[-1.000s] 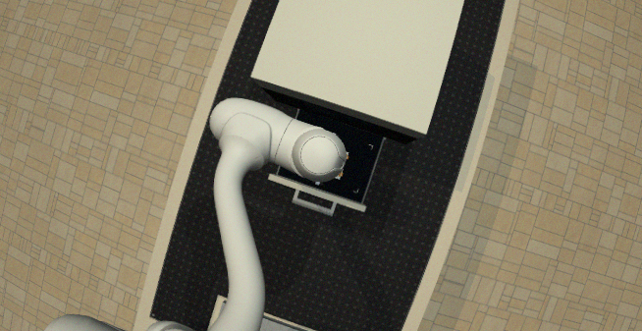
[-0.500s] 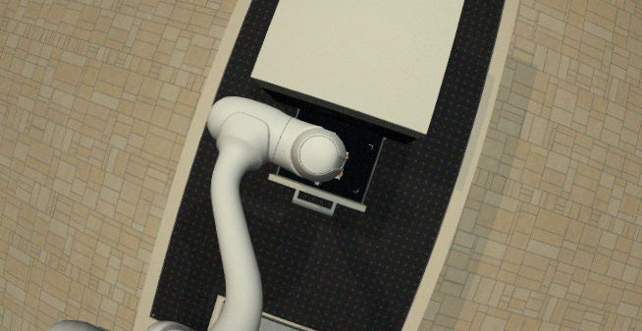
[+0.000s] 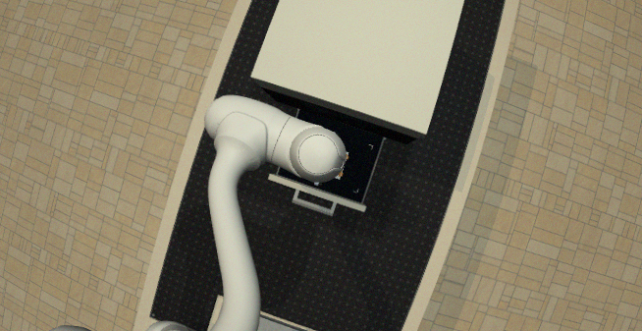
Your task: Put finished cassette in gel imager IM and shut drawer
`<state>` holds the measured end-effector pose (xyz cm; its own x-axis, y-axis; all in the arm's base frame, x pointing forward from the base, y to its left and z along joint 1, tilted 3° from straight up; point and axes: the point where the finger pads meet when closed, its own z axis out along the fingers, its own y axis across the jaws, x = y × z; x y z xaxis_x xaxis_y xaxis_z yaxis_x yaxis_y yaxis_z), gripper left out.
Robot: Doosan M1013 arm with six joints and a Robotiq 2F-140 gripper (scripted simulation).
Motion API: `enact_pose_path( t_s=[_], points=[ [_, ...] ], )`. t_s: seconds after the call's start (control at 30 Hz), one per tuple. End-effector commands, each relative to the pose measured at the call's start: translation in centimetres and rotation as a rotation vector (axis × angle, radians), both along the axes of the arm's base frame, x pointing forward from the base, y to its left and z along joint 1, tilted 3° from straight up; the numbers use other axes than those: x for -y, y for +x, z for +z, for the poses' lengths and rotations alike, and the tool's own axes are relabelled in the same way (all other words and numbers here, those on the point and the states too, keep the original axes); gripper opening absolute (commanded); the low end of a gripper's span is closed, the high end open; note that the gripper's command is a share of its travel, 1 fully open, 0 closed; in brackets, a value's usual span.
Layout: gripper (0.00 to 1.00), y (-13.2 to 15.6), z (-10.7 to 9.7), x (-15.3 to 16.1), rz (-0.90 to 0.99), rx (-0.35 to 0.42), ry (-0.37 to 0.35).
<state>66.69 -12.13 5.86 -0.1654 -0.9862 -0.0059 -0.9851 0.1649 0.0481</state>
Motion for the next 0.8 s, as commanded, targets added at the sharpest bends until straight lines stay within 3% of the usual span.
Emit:
enact_pose_path(
  t_s=[0.0, 0.77],
  points=[
    [0.62, 0.0, 0.3, 0.0, 0.000, 0.000, 0.000],
    [0.62, 0.1, 2.9, 0.0, 0.000, 0.000, 0.000]
  ],
)
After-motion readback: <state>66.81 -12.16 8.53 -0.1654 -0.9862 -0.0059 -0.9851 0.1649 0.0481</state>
